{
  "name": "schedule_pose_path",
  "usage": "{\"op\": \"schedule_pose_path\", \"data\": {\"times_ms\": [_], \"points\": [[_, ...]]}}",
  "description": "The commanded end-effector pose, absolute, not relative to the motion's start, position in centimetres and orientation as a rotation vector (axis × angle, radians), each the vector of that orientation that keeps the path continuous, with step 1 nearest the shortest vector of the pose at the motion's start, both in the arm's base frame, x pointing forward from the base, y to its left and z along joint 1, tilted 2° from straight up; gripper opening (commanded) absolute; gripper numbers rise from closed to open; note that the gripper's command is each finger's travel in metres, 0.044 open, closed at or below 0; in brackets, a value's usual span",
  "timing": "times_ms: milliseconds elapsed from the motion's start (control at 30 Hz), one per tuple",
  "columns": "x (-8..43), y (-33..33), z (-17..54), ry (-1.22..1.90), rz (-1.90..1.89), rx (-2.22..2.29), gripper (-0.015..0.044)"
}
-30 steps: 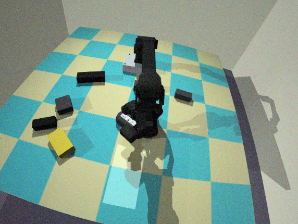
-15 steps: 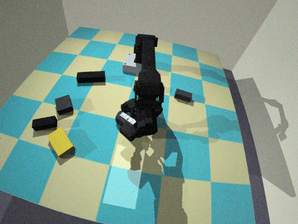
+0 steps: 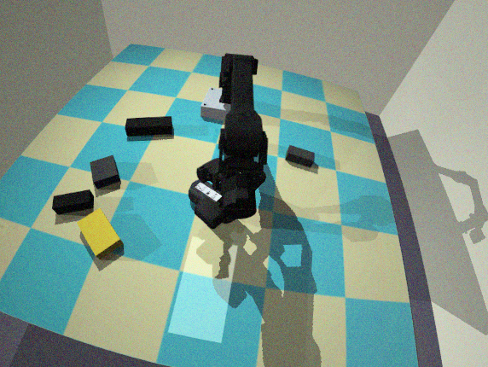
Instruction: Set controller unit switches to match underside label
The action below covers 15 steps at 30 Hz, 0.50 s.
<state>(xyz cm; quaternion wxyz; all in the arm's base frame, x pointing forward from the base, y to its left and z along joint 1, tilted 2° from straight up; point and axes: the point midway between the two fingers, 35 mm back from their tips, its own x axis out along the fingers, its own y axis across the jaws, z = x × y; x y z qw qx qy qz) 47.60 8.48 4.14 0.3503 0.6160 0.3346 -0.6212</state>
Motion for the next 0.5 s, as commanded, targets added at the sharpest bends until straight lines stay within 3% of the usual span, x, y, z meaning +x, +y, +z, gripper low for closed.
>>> {"op": "schedule_pose_path", "data": {"times_ms": [0,467], "points": [[47.54,8.17,5.25,0.859,-1.597,1.603,0.0336],[47.20,7.67,6.20,0.859,-1.597,1.602,0.0336]]}}
